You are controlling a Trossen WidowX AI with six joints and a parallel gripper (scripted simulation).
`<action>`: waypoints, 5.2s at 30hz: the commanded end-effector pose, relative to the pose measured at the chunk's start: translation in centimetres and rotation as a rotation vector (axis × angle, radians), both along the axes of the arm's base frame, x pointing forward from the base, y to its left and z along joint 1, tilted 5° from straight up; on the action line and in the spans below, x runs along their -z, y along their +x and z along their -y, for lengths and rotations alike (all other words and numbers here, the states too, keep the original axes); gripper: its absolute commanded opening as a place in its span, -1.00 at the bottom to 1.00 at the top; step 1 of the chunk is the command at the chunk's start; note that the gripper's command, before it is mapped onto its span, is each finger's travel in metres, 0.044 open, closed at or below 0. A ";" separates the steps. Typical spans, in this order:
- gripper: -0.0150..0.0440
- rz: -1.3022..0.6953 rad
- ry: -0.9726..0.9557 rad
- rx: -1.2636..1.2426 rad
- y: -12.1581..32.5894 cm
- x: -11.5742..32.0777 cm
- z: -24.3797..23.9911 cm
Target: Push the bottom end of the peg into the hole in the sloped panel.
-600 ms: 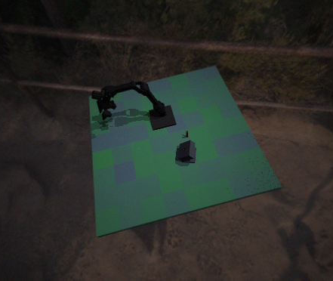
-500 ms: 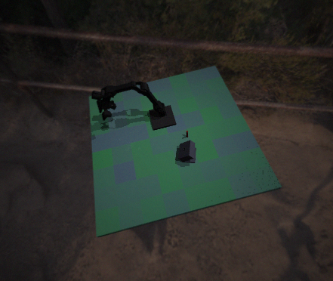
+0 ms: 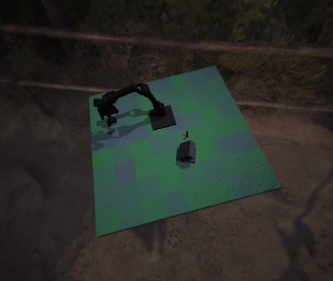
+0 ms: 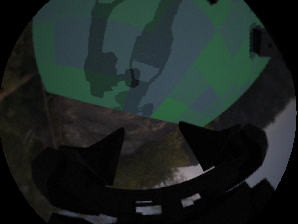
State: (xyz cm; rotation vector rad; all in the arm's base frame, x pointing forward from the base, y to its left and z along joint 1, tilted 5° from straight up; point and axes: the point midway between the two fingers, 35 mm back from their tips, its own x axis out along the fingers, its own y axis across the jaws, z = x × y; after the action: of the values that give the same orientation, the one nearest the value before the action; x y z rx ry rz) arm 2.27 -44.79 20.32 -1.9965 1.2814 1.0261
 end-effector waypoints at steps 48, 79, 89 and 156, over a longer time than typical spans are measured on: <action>1.00 -0.309 -0.134 -1.015 22.0 1.3 -12.2; 1.00 -0.463 -0.250 -1.639 30.2 2.8 -24.4; 1.00 -0.514 -0.298 -1.847 31.6 3.3 -28.6; 1.00 -0.805 -0.833 -3.225 27.5 6.2 -54.8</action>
State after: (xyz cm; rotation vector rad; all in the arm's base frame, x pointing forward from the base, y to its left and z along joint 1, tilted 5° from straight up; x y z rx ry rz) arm 30.48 9.40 14.14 0.7633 1.3394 -0.6163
